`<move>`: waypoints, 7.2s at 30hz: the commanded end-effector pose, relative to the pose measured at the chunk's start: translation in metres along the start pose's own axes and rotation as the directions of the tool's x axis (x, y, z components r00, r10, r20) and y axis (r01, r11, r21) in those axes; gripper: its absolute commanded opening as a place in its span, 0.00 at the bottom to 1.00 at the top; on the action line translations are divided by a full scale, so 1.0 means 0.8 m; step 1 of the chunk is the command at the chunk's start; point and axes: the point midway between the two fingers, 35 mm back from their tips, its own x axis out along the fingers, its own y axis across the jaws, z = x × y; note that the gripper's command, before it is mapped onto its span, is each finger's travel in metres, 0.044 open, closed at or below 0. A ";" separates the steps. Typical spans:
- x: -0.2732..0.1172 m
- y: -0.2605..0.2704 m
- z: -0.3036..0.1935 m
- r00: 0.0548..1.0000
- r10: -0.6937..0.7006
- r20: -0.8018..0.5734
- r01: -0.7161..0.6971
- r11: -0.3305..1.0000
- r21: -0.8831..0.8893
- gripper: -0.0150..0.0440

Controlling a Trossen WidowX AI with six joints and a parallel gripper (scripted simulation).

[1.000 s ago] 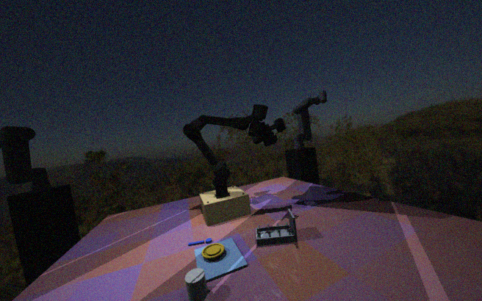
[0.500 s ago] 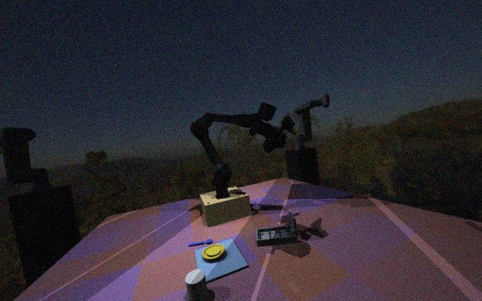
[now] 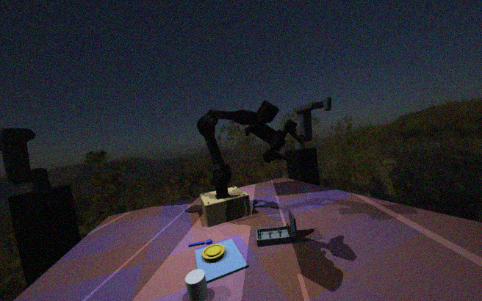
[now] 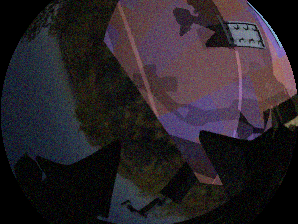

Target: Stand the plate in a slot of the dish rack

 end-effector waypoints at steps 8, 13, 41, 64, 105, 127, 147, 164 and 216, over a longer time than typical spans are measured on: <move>-0.040 -0.037 0.112 0.957 -0.147 0.250 0.192 0.967 -0.167 0.93; -0.070 -0.066 0.160 0.909 -0.246 0.336 0.330 0.918 -0.219 0.93; -0.264 -0.257 0.260 0.606 -0.739 0.294 0.772 0.458 -0.440 0.93; -0.177 -0.374 0.317 0.606 -0.739 0.295 0.772 0.458 -0.440 0.93; -0.138 -0.418 0.334 0.606 -0.739 0.294 0.772 0.458 -0.440 0.90; -0.189 -0.353 0.327 0.606 -0.739 0.296 0.773 0.458 -0.440 0.25; -0.269 -0.255 0.289 0.606 -0.738 0.296 0.773 0.457 -0.440 0.25; -0.163 -0.210 0.178 0.611 -0.736 0.290 0.781 0.621 -0.069 0.25; -0.024 -0.260 0.287 0.970 0.139 0.197 0.101 0.505 -0.857 0.25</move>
